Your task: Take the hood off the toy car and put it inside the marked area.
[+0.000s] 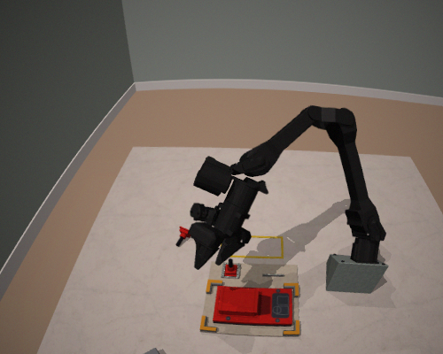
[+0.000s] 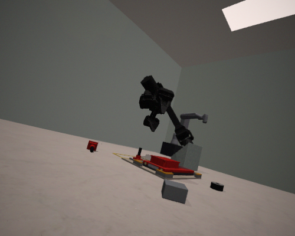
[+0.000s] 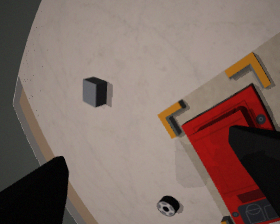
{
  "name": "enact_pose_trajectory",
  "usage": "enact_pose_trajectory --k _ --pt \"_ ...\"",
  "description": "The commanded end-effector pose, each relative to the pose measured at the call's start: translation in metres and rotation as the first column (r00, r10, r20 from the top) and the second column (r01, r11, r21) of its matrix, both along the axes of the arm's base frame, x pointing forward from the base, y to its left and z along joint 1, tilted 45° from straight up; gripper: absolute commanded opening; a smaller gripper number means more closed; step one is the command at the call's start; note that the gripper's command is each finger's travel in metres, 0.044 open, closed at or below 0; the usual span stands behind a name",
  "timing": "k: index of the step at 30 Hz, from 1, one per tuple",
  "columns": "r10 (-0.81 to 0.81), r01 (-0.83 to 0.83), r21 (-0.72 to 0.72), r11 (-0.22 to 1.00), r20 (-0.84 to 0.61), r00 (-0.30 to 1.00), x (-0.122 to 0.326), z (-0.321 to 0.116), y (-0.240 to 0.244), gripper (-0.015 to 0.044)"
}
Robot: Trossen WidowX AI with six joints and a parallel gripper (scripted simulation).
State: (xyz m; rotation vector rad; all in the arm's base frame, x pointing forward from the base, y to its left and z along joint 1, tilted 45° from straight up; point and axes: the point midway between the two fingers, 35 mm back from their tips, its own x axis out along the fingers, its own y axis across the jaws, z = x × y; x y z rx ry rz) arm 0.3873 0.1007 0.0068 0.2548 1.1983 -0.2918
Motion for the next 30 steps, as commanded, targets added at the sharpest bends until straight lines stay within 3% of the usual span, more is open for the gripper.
enact_pose_trajectory --k 1,13,30 --pt "0.023 -0.042 -0.141 0.989 -0.129 0.991 -0.016 -0.023 -0.001 0.044" --pt "0.043 -0.364 -0.547 0.754 -0.512 0.858 -0.062 -0.06 -0.012 0.044" --pt "0.041 -0.392 -0.564 0.727 -0.534 0.845 -0.063 -0.066 -0.016 0.044"
